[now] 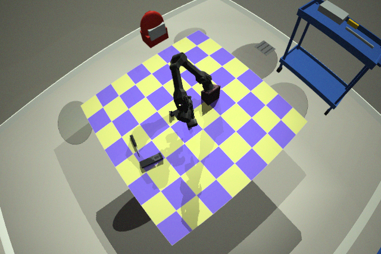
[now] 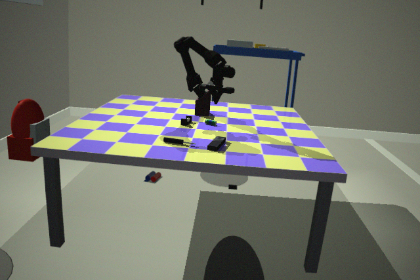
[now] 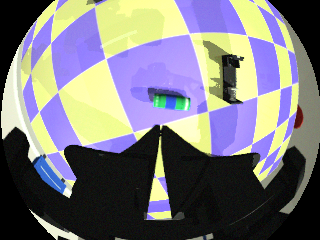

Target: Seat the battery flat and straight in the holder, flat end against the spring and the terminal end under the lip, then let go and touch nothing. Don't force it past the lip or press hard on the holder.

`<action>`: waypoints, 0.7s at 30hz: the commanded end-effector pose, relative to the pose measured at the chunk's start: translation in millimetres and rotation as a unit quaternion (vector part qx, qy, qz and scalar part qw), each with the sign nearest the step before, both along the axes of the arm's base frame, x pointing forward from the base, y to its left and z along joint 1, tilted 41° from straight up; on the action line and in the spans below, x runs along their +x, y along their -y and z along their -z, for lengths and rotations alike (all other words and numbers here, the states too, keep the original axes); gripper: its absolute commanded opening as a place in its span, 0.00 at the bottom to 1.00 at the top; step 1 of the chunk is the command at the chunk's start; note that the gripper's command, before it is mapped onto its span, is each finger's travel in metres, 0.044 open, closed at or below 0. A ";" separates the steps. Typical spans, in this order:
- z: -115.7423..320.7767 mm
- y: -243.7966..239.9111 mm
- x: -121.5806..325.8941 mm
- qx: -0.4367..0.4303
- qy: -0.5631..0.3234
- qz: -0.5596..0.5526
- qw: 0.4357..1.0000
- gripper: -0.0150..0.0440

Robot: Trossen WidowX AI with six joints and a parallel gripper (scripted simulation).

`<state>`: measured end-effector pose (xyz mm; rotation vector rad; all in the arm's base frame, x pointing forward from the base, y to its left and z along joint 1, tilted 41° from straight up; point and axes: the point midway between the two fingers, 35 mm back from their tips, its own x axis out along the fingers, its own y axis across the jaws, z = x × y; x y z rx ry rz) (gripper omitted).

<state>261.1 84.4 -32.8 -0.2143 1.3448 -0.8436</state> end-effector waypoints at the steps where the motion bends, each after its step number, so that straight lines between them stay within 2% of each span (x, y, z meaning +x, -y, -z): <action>1: 1.8 2.6 -0.1 0.000 0.021 0.026 0.999 0.34; 5: 12.4 17.8 -1.6 -0.003 0.148 0.179 0.973 0.52; 9: 22.7 33.8 -4.7 -0.007 0.276 0.333 0.902 0.68; 16: 37.3 58.7 -12.3 -0.014 0.450 0.541 0.710 0.68; 21: 37.6 59.3 -12.5 -0.014 0.454 0.546 0.704 0.68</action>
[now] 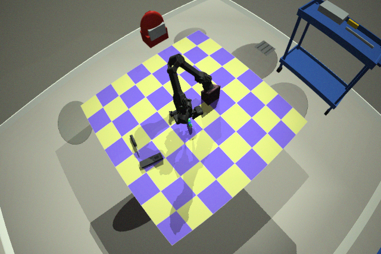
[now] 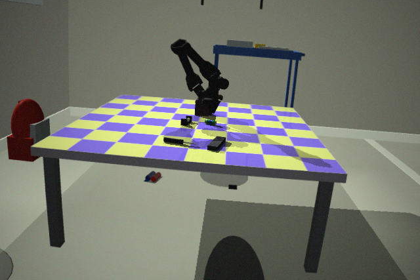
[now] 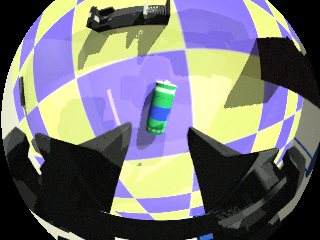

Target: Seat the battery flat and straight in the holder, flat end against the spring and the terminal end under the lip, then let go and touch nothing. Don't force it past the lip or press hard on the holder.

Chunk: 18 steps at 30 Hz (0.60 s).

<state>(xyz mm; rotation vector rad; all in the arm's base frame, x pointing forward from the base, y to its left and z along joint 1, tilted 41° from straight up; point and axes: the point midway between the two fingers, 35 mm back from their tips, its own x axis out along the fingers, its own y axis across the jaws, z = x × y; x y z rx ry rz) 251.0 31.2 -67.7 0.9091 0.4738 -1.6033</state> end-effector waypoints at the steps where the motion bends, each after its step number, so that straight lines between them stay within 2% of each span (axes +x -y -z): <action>1: 2.7 6.1 -2.5 -0.005 0.042 0.049 0.998 0.68; 18: 17.2 17.8 -1.9 -0.005 0.042 0.049 0.998 0.68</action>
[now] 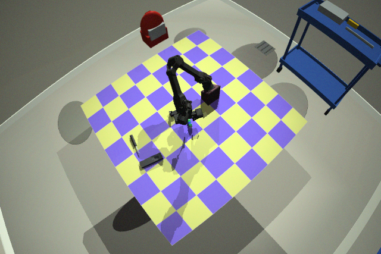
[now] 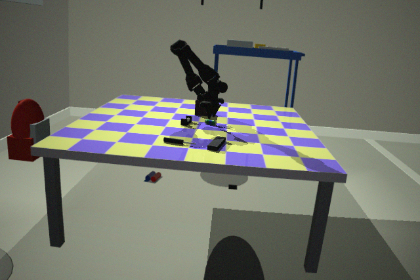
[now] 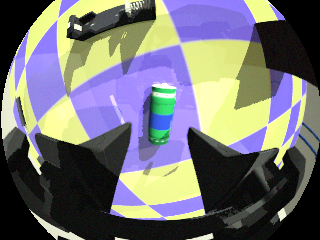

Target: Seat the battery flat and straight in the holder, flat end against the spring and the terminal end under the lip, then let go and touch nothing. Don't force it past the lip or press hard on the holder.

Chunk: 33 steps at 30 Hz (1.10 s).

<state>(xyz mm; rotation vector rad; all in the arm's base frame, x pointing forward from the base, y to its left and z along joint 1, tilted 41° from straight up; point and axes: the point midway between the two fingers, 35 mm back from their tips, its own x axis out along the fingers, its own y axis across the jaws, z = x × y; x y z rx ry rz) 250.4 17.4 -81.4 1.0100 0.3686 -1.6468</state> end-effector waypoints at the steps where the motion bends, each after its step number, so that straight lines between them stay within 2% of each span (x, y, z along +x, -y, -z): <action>1: 4.8 5.1 -1.4 -0.003 -0.002 -0.001 1.000 0.68; 21: 27.1 25.2 -3.3 -0.005 -0.003 -0.001 1.000 0.68; 26: 27.1 25.2 -3.3 -0.005 -0.003 -0.001 1.000 0.45; 33: 27.1 25.2 -3.3 -0.005 -0.003 -0.001 1.000 0.40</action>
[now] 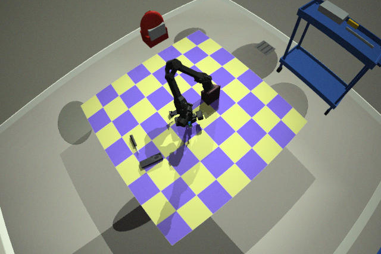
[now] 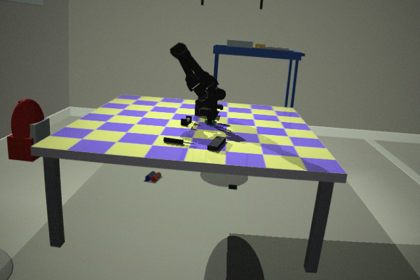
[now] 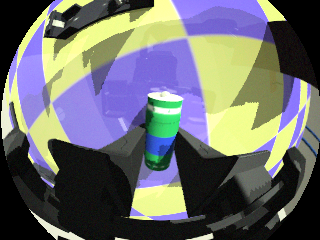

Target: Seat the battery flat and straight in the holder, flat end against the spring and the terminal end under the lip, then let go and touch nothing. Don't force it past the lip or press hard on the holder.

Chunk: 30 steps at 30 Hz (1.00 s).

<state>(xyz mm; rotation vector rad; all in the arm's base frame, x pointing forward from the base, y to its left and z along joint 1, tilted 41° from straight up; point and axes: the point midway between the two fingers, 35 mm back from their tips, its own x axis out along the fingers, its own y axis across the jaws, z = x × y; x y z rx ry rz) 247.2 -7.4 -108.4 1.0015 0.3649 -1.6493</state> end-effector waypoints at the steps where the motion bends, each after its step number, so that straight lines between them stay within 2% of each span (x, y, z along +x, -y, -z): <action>1: 0.1 0.4 -0.1 -0.001 -0.001 -0.001 1.000 0.40; 8: -36.6 -31.4 1.4 0.000 -0.001 -0.001 1.000 0.40; 13: -39.6 -31.4 2.1 0.001 -0.009 -0.012 1.000 0.40; 21: -58.7 -17.9 9.8 0.007 -0.111 -0.133 0.985 0.40; 30: -80.8 -0.9 16.1 0.012 -0.225 -0.270 0.936 0.40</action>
